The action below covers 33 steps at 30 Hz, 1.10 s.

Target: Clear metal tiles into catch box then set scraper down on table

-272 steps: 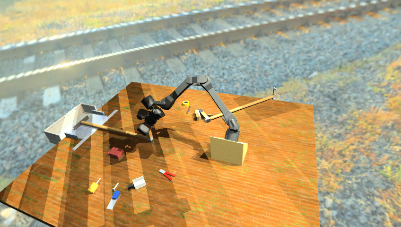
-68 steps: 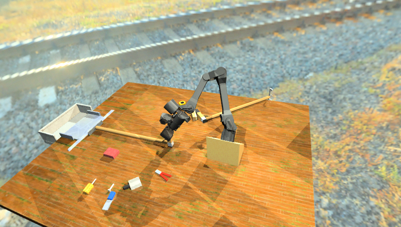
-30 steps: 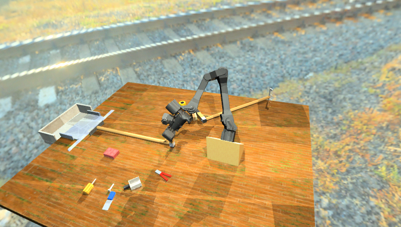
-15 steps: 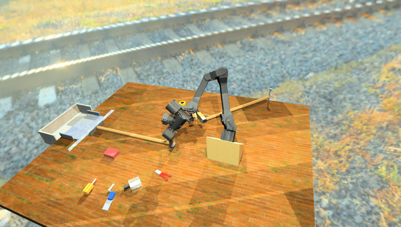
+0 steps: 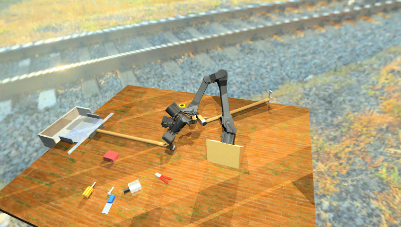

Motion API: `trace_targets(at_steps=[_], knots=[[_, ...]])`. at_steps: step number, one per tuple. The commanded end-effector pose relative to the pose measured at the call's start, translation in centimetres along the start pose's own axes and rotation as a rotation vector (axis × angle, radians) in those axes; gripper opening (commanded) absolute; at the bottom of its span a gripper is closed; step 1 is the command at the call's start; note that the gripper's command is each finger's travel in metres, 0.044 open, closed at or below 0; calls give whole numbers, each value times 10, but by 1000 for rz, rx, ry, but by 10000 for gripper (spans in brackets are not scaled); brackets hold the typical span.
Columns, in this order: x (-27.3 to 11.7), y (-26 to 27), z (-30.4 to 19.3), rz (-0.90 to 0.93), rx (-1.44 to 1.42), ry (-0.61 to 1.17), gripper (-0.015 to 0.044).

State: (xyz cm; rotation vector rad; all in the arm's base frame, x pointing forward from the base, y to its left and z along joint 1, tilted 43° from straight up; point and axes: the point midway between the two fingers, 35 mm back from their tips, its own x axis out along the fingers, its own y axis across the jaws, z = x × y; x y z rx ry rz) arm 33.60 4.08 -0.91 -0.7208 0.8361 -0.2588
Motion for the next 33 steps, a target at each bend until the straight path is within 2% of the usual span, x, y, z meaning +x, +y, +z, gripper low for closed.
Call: trace_targets(at_steps=[1, 25, 33], knots=[[0, 0, 0, 0, 0, -1, 0], [-2, -2, -3, -4, 8, 5, 0], [-3, -1, -3, 2, 1, 8, 210]])
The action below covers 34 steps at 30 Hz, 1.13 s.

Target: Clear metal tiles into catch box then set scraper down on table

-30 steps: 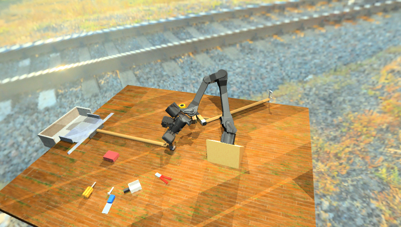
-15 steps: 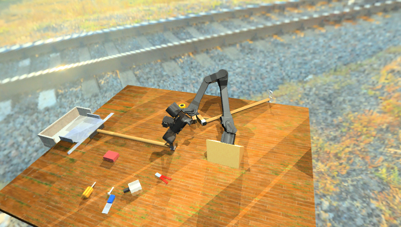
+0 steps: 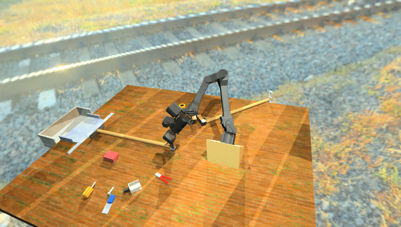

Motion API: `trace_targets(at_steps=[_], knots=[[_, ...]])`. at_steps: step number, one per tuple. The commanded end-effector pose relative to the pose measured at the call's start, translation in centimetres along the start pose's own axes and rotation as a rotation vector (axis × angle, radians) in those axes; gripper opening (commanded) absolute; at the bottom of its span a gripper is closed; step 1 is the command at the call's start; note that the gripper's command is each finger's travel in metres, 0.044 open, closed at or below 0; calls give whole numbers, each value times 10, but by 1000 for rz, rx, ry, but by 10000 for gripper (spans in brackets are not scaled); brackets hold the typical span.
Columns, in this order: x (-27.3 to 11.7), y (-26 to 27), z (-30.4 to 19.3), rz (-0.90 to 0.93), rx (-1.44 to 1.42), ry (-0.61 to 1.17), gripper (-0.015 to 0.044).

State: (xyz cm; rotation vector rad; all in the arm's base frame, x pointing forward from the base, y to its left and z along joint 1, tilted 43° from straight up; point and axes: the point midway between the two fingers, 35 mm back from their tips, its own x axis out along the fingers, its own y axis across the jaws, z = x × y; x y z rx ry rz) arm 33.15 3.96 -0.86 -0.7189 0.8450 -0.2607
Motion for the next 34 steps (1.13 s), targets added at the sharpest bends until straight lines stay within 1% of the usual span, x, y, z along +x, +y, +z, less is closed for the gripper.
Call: trace_targets(at_steps=[1, 9, 34], knots=[[0, 0, 0, 0, 0, -1, 236], [-1, 1, 1, 1, 1, 0, 440], [-60, 13, 30, 23, 7, 19, 440]])
